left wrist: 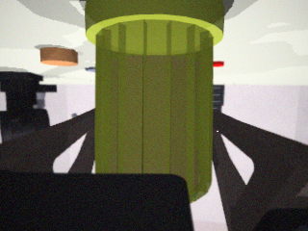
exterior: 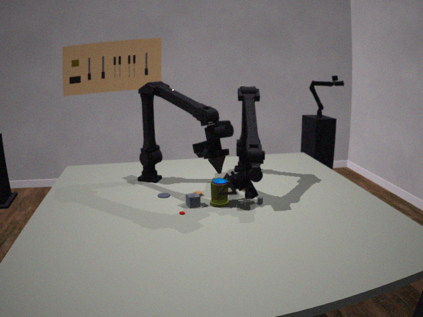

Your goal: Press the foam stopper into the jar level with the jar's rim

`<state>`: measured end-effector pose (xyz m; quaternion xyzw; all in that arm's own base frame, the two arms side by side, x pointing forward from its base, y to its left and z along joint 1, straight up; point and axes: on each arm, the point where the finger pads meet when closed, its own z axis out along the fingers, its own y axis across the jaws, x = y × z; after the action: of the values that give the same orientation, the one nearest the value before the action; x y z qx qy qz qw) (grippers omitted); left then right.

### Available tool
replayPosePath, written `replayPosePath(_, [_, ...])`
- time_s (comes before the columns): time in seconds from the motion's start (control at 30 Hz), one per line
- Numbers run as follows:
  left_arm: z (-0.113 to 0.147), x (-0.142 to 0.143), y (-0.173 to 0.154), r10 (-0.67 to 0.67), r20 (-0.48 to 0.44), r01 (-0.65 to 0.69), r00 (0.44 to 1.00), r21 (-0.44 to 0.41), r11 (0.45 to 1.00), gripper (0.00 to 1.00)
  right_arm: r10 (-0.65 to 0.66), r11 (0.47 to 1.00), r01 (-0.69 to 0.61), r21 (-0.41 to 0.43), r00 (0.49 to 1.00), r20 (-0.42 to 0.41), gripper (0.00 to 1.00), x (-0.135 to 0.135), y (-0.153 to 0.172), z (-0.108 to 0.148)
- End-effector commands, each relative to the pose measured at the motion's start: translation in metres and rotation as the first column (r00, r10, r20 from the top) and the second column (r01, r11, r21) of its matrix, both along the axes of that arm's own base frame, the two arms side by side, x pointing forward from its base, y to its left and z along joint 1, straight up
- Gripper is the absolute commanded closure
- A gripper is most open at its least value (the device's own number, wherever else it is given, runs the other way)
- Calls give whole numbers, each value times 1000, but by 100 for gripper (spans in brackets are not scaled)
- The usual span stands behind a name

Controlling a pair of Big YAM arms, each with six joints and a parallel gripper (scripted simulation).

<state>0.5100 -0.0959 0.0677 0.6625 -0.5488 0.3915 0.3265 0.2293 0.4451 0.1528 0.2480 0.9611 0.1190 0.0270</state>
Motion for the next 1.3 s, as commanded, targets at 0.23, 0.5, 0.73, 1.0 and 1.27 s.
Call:
replayPosePath(0.23, [21,2,-2,-10,37,10,999,0,1000,36,-23,999,23,23,1000,7,100,8,4,17])
replayPosePath(0.5, [21,2,-2,-10,37,10,999,0,1000,36,-24,998,22,66,999,28,100,10,7,35])
replayPosePath(0.73, [21,2,-2,-10,37,10,999,0,1000,36,-23,999,22,45,1000,18,100,12,12,23])
replayPosePath(1.0, [21,2,-2,-10,37,10,999,0,1000,36,-23,997,20,79,999,35,100,13,14,40])
replayPosePath(1.27, [21,2,-2,-10,37,10,999,0,1000,36,-22,1000,22,-5,1000,-6,100,5,-1,-11])
